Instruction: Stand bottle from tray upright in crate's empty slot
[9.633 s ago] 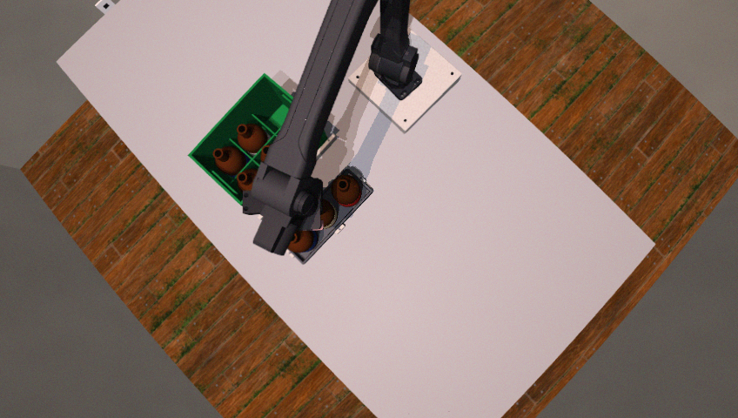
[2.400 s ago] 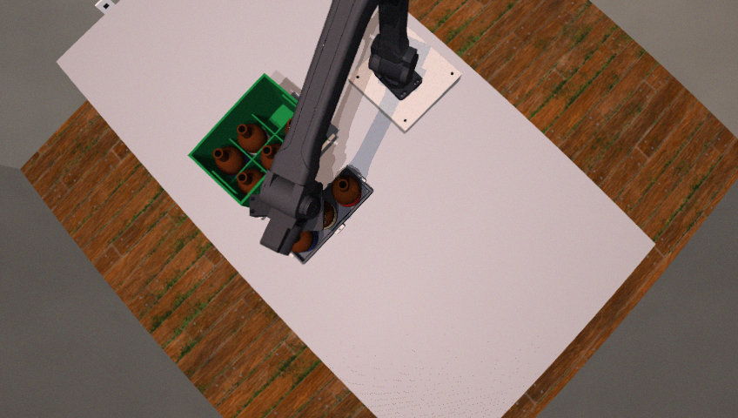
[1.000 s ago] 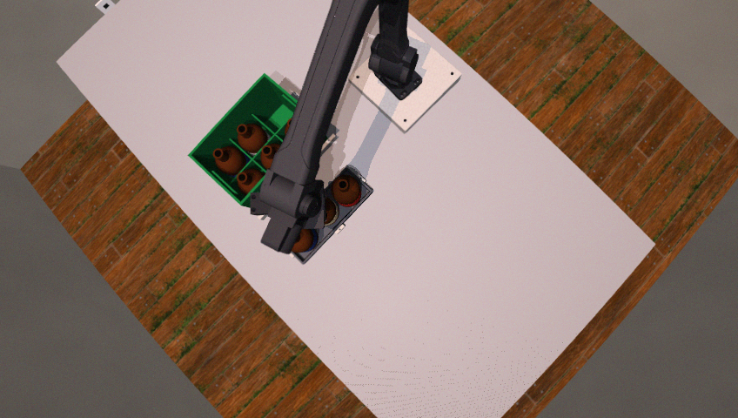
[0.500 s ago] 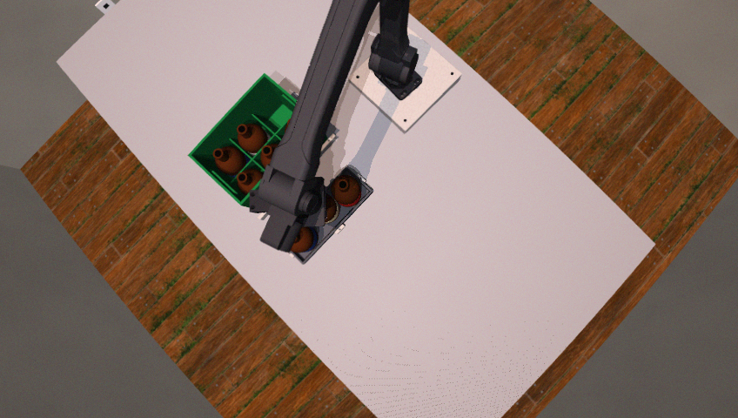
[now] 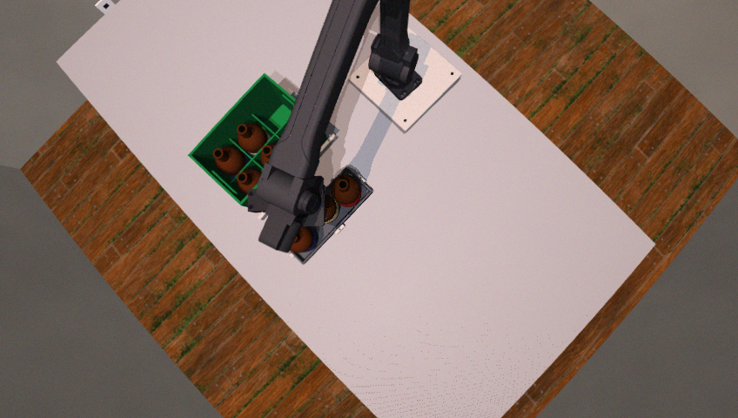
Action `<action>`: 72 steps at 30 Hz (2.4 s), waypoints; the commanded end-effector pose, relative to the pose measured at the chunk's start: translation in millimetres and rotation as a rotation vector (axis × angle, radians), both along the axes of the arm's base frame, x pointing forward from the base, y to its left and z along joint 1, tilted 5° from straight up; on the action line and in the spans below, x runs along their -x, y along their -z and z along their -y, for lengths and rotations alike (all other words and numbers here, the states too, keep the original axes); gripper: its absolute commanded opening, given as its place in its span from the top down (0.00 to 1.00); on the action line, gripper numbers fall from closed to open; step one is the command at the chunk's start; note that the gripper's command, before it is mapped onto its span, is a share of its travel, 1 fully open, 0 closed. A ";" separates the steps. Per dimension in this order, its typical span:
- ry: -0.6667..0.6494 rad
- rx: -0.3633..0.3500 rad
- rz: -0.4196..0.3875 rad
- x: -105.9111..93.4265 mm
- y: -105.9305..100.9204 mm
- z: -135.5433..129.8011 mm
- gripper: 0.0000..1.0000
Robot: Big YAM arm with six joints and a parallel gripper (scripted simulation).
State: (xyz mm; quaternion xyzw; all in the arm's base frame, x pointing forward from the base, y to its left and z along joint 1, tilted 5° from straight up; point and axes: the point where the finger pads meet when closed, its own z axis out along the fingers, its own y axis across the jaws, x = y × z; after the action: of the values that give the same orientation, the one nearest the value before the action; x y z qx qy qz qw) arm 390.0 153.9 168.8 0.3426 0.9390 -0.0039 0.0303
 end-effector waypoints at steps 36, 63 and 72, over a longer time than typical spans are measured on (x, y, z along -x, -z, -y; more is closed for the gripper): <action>0.001 -0.038 0.091 -17.7 -47.2 -13.5 1.00; 0.000 -0.038 0.091 -17.7 -51.2 -14.3 1.00; 0.001 -0.038 0.091 -17.9 -56.4 -14.8 1.00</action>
State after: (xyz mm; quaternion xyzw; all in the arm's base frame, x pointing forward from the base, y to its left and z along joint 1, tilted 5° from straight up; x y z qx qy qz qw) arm 390.0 154.6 176.2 0.3427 0.9390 -0.0053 0.0287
